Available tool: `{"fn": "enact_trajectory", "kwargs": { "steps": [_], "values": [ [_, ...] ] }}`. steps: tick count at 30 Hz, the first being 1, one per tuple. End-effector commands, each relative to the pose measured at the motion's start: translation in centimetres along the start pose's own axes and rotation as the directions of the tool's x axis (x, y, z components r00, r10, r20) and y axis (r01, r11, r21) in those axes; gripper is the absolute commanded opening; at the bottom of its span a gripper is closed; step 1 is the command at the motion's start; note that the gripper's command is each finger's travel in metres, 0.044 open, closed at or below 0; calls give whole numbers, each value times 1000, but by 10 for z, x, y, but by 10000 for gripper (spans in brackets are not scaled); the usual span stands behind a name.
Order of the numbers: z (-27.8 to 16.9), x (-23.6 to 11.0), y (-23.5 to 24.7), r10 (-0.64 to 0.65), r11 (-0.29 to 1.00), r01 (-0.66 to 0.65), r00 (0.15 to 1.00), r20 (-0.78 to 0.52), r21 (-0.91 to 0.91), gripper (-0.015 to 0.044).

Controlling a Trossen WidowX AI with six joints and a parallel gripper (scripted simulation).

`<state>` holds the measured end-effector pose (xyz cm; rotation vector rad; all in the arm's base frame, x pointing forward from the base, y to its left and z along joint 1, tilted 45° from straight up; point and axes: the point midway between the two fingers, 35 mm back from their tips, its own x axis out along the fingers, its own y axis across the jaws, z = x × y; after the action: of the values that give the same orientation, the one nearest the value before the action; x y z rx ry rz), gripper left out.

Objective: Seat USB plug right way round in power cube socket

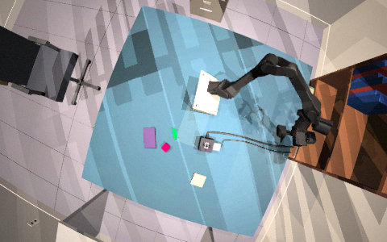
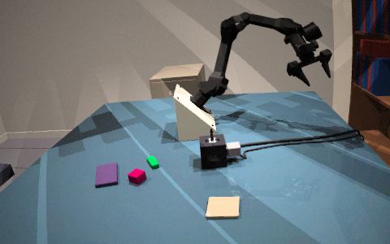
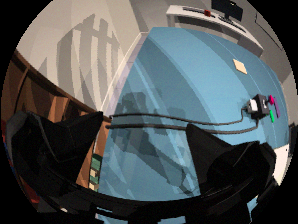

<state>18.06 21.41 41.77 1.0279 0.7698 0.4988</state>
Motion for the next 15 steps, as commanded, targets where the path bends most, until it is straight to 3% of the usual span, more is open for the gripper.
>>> {"fn": "enact_trajectory", "kwargs": {
  "steps": [1,9,15],
  "values": [
    [22,49,-52,-224,974,224,974,-18,26,440],
    [72,91,-152,-494,844,506,863,-110,179,440],
    [108,94,-248,-597,604,672,738,-315,429,440]
  ]
}}
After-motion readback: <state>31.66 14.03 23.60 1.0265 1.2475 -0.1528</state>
